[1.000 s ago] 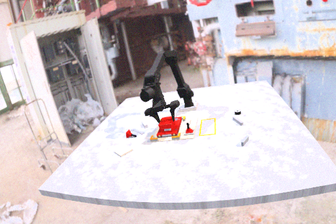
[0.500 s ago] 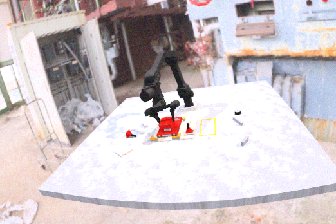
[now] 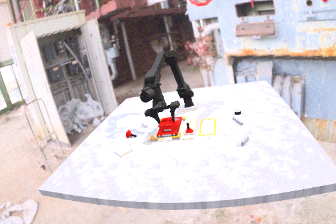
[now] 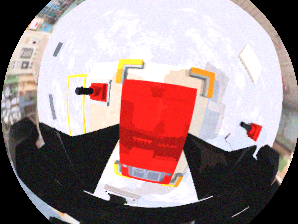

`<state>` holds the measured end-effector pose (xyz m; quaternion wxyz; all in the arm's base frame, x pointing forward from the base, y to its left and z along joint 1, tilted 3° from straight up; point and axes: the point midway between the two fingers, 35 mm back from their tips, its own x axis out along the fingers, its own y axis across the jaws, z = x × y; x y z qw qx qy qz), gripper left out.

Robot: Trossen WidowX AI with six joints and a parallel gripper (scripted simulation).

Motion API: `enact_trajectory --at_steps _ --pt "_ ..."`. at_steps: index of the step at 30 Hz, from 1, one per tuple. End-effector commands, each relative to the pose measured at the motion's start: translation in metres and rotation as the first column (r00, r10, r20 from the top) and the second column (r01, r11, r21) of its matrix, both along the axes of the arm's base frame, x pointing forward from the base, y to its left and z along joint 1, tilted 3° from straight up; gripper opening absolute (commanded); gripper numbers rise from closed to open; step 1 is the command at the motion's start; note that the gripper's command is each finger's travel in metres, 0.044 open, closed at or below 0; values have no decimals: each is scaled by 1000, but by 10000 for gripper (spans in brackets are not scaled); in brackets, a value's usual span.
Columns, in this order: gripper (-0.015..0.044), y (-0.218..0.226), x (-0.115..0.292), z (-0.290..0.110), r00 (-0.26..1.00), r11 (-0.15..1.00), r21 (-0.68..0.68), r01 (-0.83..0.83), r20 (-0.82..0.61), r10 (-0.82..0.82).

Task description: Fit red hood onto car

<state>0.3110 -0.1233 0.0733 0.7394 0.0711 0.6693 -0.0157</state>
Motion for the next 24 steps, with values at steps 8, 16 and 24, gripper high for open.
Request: enact_trajectory --at_steps 8,16,24 --pt "0 0 1 -4 1000 1000 3 -4 4 4" --pt "0 0 1 -7 1000 1000 2 -4 4 4" --pt "0 0 1 -10 1000 1000 2 -4 4 4"
